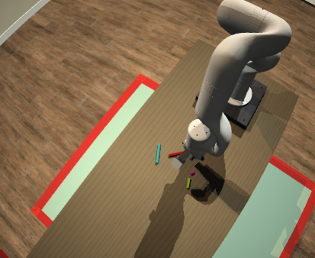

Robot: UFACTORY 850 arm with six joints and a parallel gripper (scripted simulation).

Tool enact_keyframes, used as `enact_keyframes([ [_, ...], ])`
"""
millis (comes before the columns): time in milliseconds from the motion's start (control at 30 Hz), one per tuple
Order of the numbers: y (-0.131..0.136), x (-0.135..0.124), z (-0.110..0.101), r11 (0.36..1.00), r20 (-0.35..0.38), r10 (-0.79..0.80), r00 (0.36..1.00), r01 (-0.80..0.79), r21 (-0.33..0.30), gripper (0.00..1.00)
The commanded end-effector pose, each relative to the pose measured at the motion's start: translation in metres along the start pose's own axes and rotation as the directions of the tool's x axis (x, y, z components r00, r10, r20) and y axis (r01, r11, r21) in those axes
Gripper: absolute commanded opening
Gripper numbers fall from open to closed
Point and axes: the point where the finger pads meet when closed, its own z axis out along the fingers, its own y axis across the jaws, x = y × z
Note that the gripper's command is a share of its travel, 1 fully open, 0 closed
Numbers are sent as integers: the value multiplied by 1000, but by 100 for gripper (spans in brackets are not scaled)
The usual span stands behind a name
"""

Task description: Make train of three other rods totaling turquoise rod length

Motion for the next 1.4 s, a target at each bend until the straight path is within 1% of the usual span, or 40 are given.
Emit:
enact_keyframes([
  [0,0,0,-14,1000,0,0,1000,0,1,24],
  [200,0,0,-20,1000,0,0,1000,0,1,24],
  [233,0,0,-20,1000,0,0,1000,0,1,100],
  [1067,0,0,-20,1000,0,-7,1000,7,1,100],
  [1233,-1,1,-19,997,0,-73,997,73,1,100],
  [1367,-4,3,-18,981,0,-196,981,196,1,100],
])
